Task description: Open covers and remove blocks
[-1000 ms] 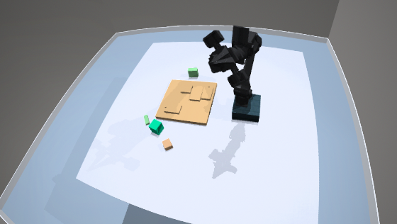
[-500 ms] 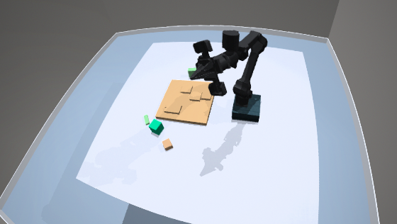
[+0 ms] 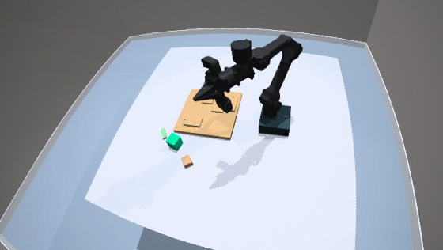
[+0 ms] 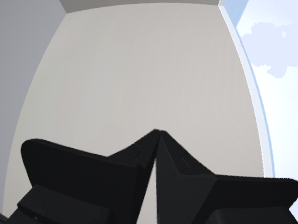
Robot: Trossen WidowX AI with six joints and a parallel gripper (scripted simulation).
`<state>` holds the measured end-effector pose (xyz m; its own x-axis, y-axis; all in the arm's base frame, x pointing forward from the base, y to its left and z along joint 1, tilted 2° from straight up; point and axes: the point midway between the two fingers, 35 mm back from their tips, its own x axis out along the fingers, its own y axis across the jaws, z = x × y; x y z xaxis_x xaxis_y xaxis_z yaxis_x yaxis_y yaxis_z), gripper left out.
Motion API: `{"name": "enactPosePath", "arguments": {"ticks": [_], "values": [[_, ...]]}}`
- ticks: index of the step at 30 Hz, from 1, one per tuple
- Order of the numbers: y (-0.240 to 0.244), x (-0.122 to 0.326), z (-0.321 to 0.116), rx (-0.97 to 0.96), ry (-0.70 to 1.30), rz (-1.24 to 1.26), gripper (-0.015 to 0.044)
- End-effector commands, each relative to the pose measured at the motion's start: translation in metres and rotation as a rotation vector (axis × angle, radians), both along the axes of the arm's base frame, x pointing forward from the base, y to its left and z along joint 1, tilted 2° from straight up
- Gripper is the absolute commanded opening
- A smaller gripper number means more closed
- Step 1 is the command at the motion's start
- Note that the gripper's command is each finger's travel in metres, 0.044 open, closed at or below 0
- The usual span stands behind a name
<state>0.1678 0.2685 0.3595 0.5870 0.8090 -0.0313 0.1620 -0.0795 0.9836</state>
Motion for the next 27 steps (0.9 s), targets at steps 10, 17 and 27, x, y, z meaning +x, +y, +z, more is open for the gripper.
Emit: {"name": "enactPosePath", "arguments": {"ticks": [10,17,27], "values": [[-0.015,0.05,-0.044,-0.328,-0.095,-0.105,0.0],[-0.028,0.077,-0.067,-0.5,-0.119,-0.144,0.0],[-0.053,0.11,-0.101,-0.736,-0.119,-0.168,0.0]]}}
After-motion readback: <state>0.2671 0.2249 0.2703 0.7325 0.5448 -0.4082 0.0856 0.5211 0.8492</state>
